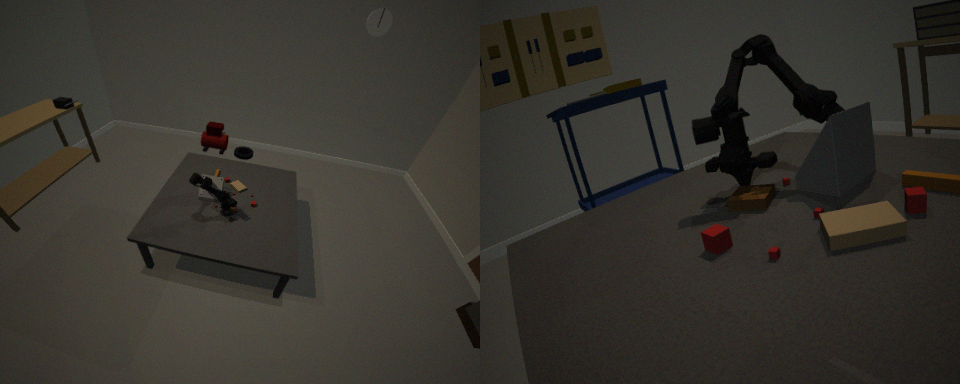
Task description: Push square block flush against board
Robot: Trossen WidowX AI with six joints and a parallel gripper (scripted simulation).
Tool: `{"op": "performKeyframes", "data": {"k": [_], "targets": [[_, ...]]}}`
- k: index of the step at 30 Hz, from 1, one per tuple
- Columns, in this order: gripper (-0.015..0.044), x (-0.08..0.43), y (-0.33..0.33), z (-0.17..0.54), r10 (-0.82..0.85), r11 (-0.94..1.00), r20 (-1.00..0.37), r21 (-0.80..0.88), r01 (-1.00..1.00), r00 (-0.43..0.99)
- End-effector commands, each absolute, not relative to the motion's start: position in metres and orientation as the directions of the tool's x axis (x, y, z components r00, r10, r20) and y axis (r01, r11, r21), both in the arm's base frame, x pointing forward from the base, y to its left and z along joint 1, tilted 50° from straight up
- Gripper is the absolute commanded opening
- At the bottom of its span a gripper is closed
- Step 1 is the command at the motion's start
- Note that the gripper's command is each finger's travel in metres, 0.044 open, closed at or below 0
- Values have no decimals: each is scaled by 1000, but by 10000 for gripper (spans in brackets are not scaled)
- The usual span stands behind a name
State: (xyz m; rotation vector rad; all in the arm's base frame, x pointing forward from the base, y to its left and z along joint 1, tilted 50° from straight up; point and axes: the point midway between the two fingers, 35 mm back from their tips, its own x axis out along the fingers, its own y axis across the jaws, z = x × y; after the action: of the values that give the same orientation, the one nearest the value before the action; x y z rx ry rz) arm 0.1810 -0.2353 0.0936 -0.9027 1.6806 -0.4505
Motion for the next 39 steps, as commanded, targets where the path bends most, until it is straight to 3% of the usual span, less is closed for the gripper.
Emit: {"op": "performKeyframes", "data": {"k": [1, 29, 39], "targets": [[0, 187, -235, 91, -756, 637, -649, -697, -329, -88], [0, 226, -227, 76, -754, 639, -651, -696, -328, -88], [0, 215, -229, 81, -755, 638, -650, -697, -328, -88]]}}
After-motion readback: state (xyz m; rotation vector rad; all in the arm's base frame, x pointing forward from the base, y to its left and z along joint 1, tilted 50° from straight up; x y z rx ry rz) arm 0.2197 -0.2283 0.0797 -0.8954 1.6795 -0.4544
